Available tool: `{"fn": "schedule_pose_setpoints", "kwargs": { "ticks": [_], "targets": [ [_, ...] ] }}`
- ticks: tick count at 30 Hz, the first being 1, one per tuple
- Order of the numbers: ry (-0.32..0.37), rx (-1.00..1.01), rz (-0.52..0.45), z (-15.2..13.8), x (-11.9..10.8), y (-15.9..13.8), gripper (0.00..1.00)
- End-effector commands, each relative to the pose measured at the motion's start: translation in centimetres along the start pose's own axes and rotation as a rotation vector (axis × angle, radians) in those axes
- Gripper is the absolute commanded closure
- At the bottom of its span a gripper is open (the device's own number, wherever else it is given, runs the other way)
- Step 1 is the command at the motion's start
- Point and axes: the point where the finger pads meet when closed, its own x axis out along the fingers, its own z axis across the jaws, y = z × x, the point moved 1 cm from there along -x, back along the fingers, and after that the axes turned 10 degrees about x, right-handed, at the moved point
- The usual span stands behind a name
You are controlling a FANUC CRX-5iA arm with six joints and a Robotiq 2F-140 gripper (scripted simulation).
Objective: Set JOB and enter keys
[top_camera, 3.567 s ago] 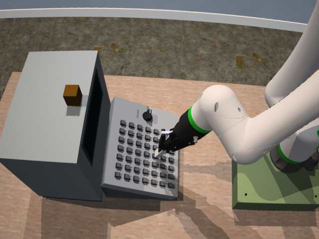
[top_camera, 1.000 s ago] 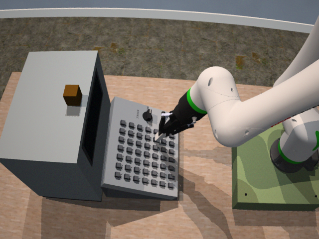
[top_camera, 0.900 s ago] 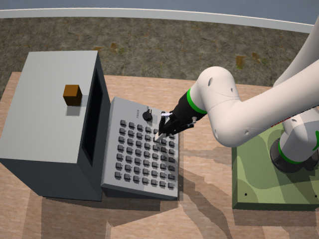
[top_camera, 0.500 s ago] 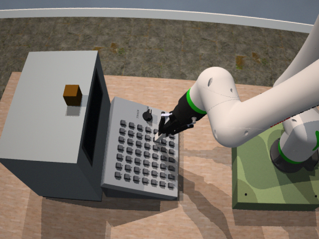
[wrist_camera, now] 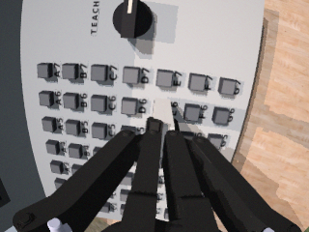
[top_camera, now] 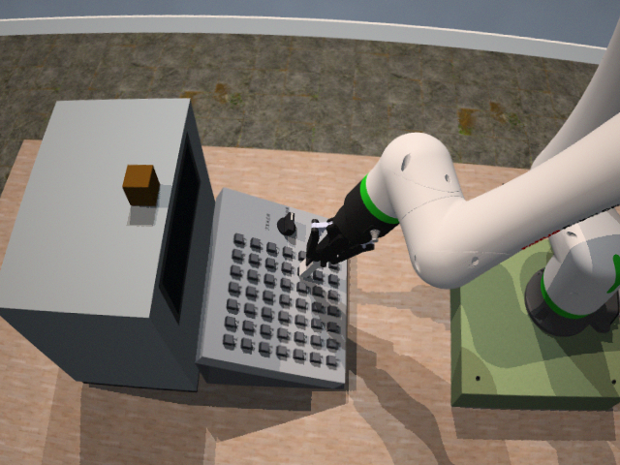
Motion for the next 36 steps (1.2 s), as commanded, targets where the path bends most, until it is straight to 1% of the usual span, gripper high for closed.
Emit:
{"fn": "schedule_pose_setpoints", "kwargs": {
  "ticks": [1,11,36],
  "targets": [
    [0.000,0.000,0.000,-0.02,0.16,0.00,1.00],
    [0.000,0.000,0.000,-0.02,0.52,0.00,1.00],
    [0.000,0.000,0.000,-0.02,0.56,0.00,1.00]
  ]
}}
